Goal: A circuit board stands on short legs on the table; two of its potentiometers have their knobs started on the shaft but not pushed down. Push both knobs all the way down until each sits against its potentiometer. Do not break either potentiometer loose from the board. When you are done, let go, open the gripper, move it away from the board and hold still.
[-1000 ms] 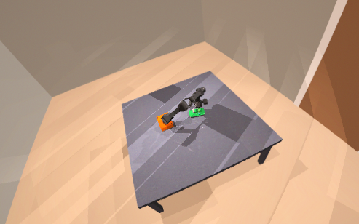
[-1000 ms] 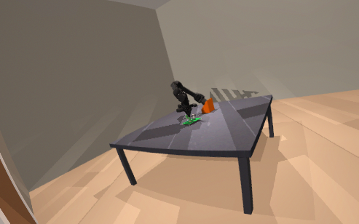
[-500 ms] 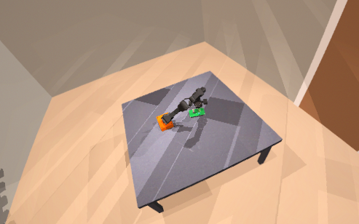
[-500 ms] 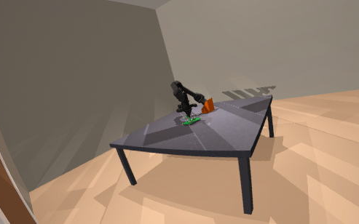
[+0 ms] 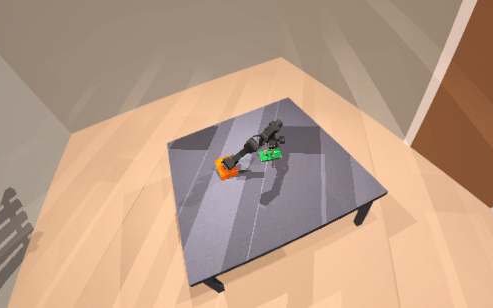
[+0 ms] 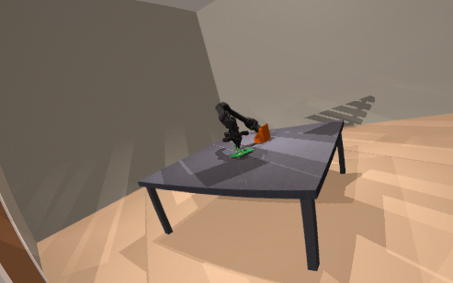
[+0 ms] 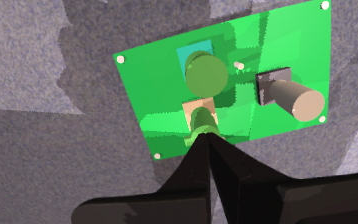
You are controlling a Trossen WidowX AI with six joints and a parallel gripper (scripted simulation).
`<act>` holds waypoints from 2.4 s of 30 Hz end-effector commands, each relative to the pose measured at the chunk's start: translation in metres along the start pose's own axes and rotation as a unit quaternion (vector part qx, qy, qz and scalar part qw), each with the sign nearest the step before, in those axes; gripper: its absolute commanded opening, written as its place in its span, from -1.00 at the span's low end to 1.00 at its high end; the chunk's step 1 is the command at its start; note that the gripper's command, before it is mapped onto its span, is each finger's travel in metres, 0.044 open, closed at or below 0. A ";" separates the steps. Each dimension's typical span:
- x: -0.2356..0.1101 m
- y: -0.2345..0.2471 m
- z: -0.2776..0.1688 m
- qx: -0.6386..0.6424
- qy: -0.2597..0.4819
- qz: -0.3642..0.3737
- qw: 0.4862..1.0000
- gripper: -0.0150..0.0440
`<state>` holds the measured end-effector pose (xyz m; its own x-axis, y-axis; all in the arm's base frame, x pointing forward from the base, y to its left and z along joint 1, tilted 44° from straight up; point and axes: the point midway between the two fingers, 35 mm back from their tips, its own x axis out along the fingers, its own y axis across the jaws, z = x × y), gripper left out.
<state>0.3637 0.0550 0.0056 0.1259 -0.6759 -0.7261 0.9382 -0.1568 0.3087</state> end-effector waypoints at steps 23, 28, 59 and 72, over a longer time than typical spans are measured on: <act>-0.013 0.002 0.001 0.003 -0.006 -0.004 1.000 -0.40; -0.013 0.002 0.001 0.003 -0.006 -0.004 1.000 0.04; -0.046 -0.153 0.070 0.001 -0.006 -0.009 1.000 1.00; -0.046 -0.153 0.070 0.001 -0.006 -0.009 1.000 1.00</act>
<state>0.1928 0.0589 0.0350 0.1071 -0.6835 -0.7220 0.9405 -0.1658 0.2965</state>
